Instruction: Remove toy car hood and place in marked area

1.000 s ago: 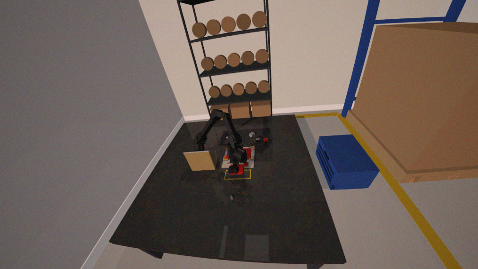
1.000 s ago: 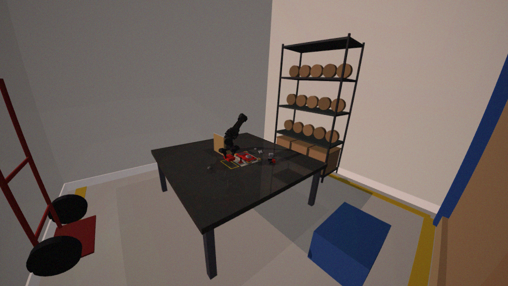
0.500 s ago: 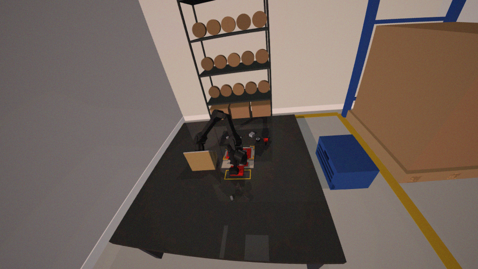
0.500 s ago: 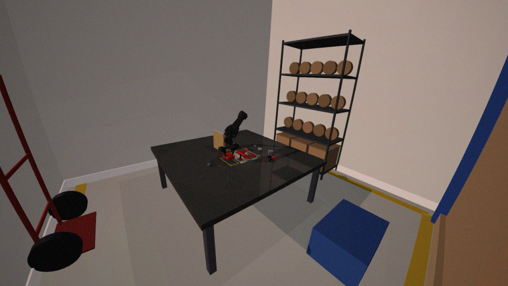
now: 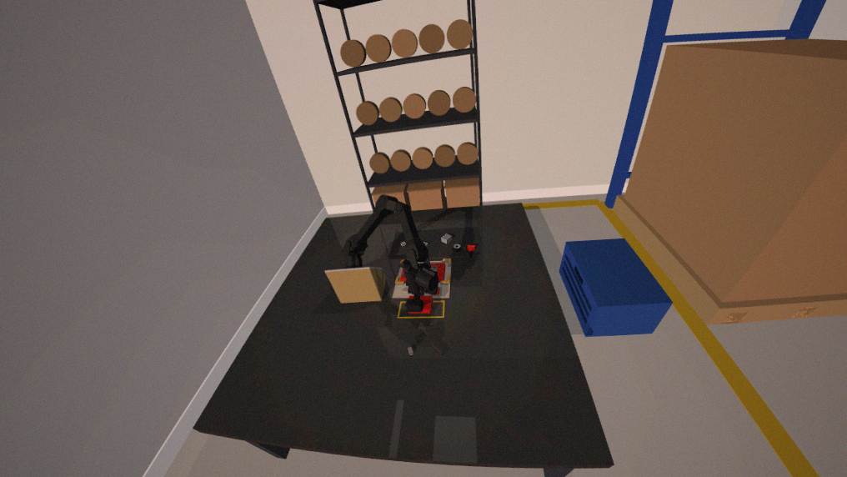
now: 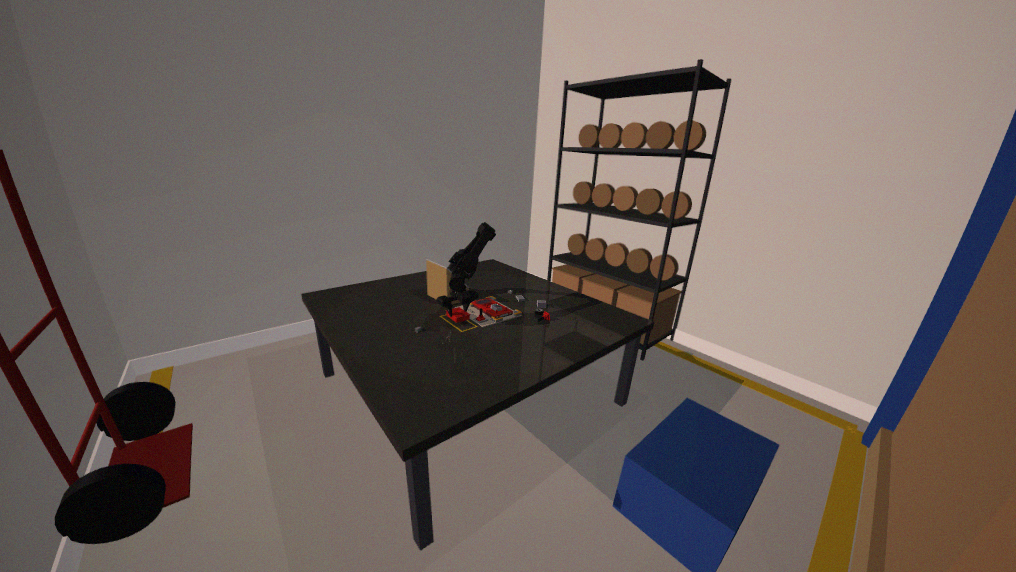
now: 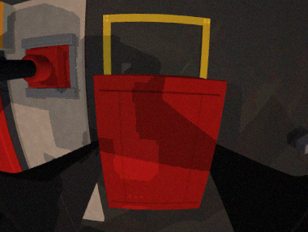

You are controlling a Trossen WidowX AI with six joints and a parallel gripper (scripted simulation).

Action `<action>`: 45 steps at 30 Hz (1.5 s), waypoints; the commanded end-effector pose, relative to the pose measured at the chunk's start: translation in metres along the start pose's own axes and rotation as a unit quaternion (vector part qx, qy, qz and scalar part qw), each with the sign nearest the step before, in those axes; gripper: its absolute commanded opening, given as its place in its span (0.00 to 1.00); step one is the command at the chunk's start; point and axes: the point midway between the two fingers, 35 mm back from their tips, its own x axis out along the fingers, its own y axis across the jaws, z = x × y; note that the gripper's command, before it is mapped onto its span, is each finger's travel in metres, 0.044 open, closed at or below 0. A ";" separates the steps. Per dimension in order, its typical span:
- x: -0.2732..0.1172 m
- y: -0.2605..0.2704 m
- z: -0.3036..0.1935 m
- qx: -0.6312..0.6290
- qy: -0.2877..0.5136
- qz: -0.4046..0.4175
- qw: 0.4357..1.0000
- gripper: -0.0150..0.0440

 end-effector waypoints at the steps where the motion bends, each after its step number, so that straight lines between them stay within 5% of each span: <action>1: 0.001 0.001 0.000 0.002 -0.001 0.002 1.000 0.25; 42: 0.021 0.001 0.000 0.002 -0.001 0.002 1.000 0.25; 45: 0.019 0.000 0.000 0.000 0.000 0.001 1.000 0.39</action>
